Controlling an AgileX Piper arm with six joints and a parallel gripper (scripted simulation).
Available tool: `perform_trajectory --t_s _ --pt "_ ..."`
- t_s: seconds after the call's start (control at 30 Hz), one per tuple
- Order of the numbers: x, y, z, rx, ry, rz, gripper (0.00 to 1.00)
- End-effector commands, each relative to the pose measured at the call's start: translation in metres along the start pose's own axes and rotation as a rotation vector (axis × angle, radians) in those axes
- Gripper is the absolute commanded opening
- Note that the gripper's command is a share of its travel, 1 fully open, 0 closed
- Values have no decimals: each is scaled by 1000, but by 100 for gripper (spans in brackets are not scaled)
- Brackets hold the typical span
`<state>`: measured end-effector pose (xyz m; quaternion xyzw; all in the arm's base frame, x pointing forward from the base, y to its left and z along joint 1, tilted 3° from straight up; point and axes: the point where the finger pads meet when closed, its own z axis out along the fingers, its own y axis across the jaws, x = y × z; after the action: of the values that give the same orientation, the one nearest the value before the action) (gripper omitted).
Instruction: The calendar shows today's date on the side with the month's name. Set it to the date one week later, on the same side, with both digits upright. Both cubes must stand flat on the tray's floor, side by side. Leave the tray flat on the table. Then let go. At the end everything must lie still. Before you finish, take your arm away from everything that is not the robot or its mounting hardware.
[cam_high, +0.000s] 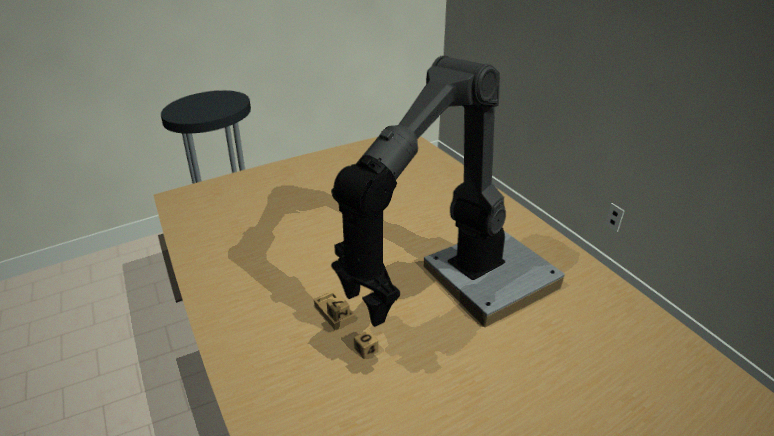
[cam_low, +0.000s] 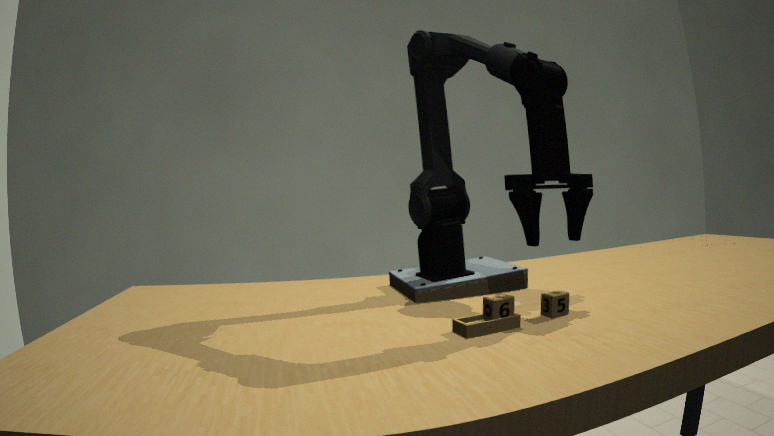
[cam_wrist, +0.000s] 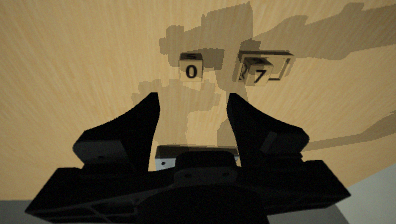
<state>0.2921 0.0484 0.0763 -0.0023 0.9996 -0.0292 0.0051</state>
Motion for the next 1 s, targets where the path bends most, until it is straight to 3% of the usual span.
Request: perform_trajectory --t_s 0.0,0.3,0.37,0.43,0.5,0.57,0.63,0.67,0.97 --pt "0 1 -1 -1 -3 -1 100" --pt "-1 -1 -1 -2 -3 -1 100" --pt "-2 -19 -1 -2 -4 -1 100" --pt "-2 -55 -1 -1 -4 -1 100" --pt "-2 -55 -1 -1 -4 -1 100" --pt "0 -84 -2 -1 -7 0 100" --pt "1 -91 -1 -1 -2 -1 100" --pt "1 -91 -1 -1 -1 -1 64" --pt "1 -91 -1 0 -3 -1 64"
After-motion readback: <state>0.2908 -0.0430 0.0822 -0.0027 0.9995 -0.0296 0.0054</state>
